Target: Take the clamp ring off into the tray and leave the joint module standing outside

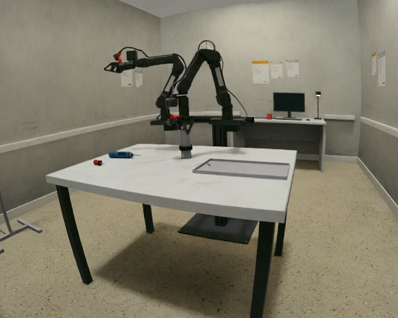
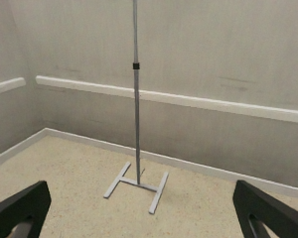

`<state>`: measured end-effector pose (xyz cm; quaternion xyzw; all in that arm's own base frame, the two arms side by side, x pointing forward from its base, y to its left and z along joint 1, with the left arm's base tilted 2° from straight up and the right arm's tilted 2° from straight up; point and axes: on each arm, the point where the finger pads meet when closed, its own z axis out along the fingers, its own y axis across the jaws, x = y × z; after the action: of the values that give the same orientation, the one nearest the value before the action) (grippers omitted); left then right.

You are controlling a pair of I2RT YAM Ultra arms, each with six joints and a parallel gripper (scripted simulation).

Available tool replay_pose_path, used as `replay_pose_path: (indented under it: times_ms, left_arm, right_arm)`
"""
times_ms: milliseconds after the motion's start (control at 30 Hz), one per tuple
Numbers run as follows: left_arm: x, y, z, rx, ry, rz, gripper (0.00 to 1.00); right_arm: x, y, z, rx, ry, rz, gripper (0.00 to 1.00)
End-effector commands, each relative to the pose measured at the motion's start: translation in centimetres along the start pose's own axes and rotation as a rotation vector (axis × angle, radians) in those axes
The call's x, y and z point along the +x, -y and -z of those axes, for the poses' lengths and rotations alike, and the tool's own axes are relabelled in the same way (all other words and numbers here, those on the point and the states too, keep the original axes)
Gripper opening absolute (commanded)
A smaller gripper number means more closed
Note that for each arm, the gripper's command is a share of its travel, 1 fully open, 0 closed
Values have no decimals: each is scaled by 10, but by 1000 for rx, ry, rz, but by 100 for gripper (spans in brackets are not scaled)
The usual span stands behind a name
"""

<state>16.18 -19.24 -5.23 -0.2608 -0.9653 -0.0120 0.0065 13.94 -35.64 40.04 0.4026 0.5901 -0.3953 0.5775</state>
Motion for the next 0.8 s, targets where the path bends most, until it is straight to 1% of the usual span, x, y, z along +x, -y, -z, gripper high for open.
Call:
replay_pose_path:
  times_ms: [0, 767]
  left_arm:
    - [12, 0, 0, 26, -35, 12, 48]
    - [8, -1, 0, 21, -21, 14, 48]
  right_arm:
    - [-9, -1, 2, -1, 25, 1, 100]
    - [-9, -1, 2, -1, 25, 1, 100]
